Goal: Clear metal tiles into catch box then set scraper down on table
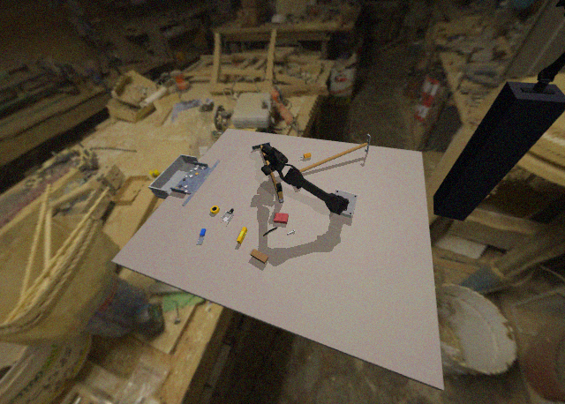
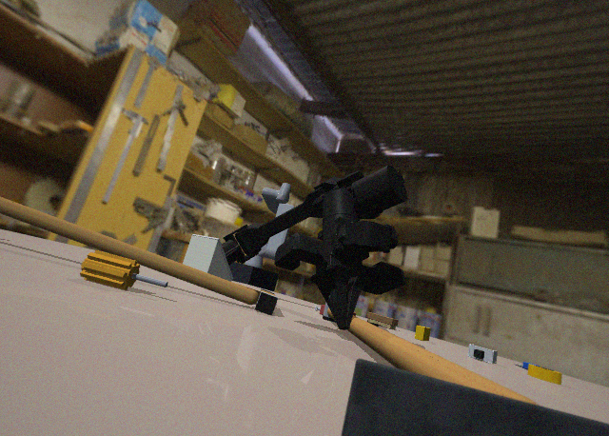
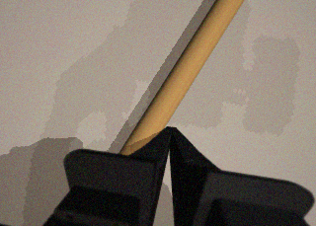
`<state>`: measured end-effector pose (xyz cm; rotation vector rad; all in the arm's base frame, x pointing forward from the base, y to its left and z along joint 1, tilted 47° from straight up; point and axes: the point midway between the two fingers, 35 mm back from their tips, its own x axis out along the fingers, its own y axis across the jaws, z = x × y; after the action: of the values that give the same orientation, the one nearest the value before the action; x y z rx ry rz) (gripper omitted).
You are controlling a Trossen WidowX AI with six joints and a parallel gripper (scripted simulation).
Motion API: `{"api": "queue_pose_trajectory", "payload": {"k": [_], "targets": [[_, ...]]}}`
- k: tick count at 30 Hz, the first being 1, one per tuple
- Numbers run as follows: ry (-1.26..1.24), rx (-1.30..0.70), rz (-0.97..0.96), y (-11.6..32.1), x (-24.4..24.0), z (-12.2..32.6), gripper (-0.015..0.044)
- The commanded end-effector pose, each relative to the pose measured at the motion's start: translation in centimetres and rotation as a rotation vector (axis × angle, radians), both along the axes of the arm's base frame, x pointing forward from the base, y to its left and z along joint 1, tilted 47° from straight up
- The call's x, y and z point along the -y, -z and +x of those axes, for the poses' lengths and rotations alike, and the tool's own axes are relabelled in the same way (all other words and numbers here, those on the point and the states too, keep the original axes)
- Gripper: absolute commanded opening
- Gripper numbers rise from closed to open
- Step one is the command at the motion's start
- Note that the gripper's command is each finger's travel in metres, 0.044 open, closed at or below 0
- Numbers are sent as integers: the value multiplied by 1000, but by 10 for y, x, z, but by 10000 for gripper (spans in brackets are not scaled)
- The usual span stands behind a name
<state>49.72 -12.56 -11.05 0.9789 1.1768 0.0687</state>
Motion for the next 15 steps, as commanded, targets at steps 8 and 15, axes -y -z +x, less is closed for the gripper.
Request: {"api": "queue_pose_trajectory", "payload": {"k": [8, 15], "targets": [[-7, 3, 2, -6, -9, 12, 0], [-7, 4, 2, -9, -12, 18, 0]]}}
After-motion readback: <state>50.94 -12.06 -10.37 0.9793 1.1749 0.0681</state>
